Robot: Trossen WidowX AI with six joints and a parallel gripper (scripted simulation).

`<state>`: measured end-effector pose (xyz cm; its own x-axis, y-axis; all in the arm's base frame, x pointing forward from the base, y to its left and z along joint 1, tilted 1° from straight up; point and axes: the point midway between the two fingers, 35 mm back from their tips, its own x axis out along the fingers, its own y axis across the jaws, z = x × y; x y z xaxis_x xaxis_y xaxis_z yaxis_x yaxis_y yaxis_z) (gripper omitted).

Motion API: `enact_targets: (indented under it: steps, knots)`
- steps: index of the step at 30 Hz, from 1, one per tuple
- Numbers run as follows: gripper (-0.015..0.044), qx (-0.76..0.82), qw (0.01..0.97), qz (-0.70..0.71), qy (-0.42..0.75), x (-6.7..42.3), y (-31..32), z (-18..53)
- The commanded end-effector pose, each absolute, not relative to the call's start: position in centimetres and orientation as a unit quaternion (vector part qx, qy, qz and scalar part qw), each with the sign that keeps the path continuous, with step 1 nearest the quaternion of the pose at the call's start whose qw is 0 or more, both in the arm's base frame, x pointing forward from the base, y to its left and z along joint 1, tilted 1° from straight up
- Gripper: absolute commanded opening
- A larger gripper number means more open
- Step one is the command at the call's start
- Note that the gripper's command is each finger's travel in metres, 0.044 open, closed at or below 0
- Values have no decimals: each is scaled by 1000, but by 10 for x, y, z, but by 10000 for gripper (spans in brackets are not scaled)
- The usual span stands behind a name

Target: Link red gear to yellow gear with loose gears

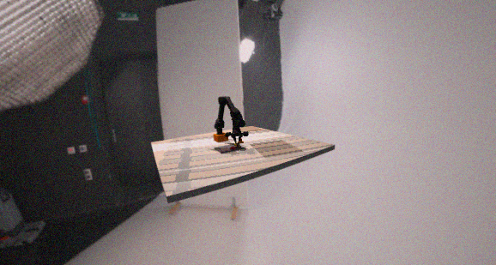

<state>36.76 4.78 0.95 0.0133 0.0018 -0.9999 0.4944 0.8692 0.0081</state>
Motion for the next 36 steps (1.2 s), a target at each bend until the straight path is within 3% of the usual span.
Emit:
enact_targets:
  steps: [1, 15, 18, 26, 36]
  knots:
    - [140, 201, 684, -198, 673, 368, 48, 11]
    - [140, 230, 675, -226, 664, 366, 48, 59]
    - [219, 197, 684, -192, 675, 350, 67, 52]
    - [429, 25, 708, -18, 705, 235, 138, 50]
    - [440, -7, 708, 13, 706, 207, 141, 47]
